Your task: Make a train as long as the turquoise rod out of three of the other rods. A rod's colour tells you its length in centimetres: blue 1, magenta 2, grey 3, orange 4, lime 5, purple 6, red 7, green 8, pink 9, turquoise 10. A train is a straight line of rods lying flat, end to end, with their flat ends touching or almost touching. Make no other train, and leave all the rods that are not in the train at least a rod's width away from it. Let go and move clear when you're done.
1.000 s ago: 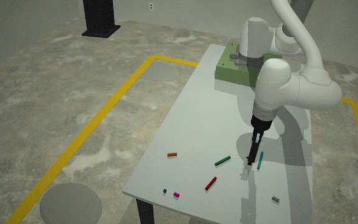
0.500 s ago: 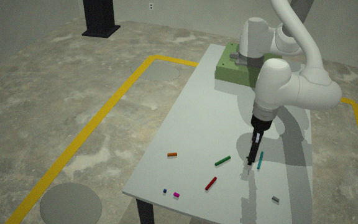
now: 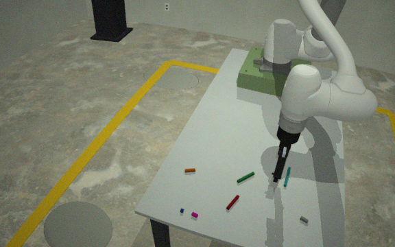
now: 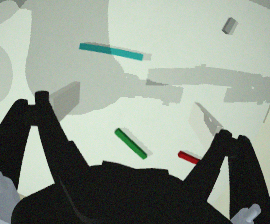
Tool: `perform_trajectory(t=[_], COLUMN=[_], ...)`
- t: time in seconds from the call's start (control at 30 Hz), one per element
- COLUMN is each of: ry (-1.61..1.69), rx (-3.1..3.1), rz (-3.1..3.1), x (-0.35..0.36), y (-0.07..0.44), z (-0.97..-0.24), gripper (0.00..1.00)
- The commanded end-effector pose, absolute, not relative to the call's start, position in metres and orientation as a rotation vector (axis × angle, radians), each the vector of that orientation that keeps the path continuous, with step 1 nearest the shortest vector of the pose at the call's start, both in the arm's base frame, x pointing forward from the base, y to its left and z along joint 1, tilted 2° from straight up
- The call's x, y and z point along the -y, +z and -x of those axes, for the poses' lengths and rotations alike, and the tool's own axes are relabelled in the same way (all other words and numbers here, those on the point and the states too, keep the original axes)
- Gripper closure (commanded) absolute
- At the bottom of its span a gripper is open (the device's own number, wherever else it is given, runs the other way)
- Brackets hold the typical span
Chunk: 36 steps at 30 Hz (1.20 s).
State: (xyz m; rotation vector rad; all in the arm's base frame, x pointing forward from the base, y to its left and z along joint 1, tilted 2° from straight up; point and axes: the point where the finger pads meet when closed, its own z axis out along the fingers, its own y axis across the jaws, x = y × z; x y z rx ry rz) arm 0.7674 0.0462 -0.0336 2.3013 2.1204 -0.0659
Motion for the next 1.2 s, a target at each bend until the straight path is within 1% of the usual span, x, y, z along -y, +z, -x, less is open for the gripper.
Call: perform_trajectory(t=[0.0, 0.8, 1.03, 1.1, 1.17], ry=[-0.065, -0.065, -0.062, -0.062, -0.06], rx=[-2.12, -2.087, -1.744, -1.744, -1.559], rz=[-2.301, -2.331, -2.591, -2.591, -2.703], x=[-0.046, -0.047, -0.056, -0.056, -0.06], y=[-0.033, -0.033, -0.034, -0.034, -0.034], z=[-0.767, -0.768, -0.774, -0.774, -0.777], gripper=[0.0, 0.0, 0.0, 0.0, 0.0])
